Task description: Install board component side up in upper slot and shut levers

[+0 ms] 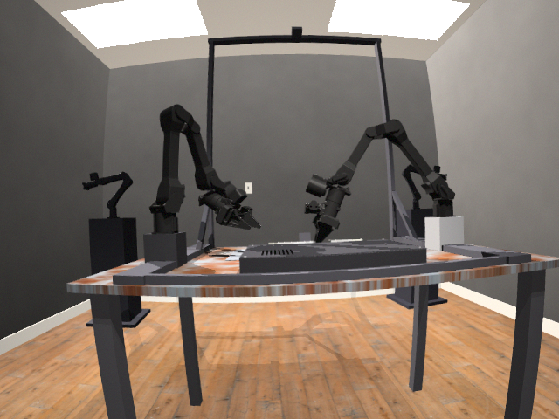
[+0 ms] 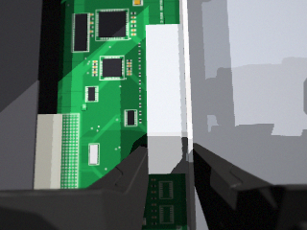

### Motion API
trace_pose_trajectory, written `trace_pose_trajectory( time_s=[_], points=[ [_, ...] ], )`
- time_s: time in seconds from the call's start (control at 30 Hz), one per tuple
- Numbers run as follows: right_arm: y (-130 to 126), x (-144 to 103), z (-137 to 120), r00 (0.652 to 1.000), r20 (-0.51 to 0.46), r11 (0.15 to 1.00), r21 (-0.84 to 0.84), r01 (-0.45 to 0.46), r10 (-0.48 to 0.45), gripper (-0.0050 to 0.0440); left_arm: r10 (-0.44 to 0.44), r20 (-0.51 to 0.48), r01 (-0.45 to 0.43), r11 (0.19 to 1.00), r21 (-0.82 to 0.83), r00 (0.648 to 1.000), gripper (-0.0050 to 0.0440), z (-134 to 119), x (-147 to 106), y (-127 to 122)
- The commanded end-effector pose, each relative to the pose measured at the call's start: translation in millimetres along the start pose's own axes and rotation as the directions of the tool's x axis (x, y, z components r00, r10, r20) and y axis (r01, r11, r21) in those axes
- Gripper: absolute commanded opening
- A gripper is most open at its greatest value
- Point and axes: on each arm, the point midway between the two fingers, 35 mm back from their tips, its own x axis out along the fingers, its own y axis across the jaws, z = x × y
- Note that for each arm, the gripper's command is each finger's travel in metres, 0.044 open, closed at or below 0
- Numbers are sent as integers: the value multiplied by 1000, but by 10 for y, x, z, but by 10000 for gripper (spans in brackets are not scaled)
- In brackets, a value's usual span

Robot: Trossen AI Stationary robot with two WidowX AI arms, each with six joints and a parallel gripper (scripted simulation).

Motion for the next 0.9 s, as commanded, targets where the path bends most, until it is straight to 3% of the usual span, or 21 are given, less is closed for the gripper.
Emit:
trace_pose_trajectory(
  time_s=[0.0,0.87],
  points=[
    [40,-16,42,1000,7,1000,17,-12,12,400,-1,49,2,1000,-6,999,82,176,-110,44],
    [40,-16,42,1000,7,1000,17,-12,12,400,2,62,-2,1000,-5,998,82,205,-147,440]
  ],
)
